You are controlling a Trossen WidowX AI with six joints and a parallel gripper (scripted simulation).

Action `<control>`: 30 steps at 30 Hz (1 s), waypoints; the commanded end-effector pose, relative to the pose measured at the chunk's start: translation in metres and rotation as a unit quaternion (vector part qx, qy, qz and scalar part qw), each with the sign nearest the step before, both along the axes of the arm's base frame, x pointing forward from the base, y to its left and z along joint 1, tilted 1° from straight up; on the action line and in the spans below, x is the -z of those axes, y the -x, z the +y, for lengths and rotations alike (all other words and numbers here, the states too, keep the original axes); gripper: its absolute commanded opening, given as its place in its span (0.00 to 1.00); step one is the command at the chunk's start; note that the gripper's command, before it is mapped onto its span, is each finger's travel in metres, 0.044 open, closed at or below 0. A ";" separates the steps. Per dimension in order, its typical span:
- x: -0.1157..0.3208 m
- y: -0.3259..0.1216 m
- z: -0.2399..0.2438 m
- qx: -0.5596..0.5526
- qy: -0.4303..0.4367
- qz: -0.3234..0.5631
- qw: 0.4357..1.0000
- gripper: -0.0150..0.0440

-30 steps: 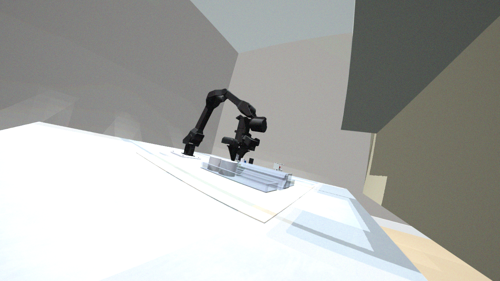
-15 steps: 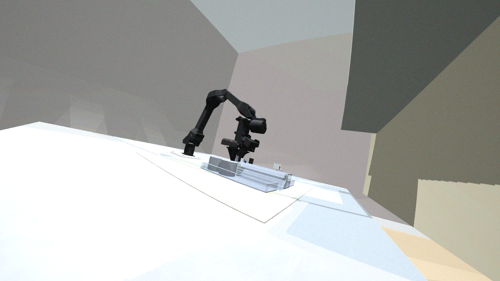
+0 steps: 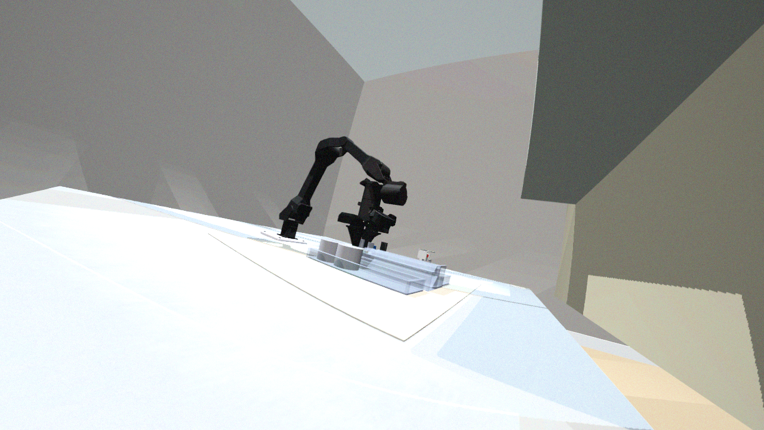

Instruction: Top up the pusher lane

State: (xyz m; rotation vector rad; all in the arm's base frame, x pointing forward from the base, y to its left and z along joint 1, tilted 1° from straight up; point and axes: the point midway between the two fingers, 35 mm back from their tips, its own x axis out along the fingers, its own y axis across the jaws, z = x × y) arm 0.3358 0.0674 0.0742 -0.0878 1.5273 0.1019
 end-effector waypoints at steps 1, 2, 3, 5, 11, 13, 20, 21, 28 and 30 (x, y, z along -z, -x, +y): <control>0.001 -0.002 0.000 -0.002 0.000 -0.005 1.000 0.25; 0.001 -0.002 0.000 -0.002 0.000 -0.005 1.000 0.25; 0.001 -0.002 0.000 -0.002 0.000 -0.005 1.000 0.25; 0.001 -0.002 0.000 -0.002 0.000 -0.005 1.000 0.25; 0.001 -0.001 0.000 -0.002 0.000 -0.005 1.000 0.25; 0.001 0.000 0.000 -0.002 0.000 -0.005 1.000 0.25; 0.001 0.001 0.000 -0.002 0.000 -0.005 1.000 0.25; 0.001 0.001 0.000 -0.002 0.000 -0.005 1.000 0.25; 0.001 0.002 0.000 -0.002 0.000 -0.005 1.000 0.25; 0.001 0.003 0.000 -0.002 0.000 -0.005 1.000 0.25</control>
